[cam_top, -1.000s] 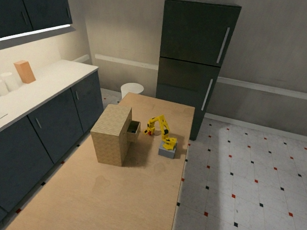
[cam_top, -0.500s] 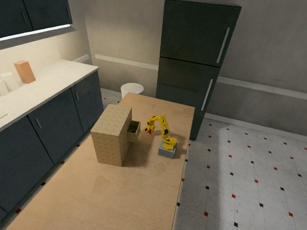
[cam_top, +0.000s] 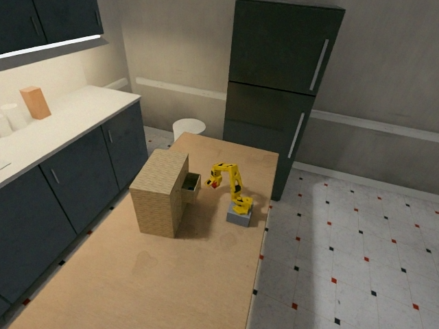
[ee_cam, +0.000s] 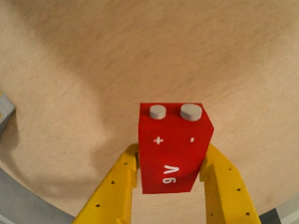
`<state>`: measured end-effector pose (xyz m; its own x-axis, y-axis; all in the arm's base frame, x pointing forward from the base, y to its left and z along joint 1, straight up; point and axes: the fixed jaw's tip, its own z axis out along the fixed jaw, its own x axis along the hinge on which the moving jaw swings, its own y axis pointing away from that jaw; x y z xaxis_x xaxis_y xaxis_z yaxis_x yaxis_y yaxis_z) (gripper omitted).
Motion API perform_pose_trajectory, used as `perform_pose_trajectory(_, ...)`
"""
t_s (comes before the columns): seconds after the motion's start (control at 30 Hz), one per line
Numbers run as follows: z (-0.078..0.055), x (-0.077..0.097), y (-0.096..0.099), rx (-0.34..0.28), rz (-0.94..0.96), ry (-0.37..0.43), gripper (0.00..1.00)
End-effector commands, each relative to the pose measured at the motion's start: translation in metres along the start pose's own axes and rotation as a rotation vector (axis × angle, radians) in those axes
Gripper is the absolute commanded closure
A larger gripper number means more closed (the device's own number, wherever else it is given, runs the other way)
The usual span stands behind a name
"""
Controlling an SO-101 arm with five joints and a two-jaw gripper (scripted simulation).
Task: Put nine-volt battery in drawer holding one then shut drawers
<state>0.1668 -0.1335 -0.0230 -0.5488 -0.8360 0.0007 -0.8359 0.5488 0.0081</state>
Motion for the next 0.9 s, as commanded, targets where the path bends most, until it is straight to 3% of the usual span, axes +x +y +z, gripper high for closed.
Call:
perform_pose_trajectory(0.0,-0.005,0.000,0.000,0.009,0.002,-0.001,1.00)
perform_pose_trajectory(0.87,-0.005,-0.020,0.009,0.009,0.437,-0.003,1.00)
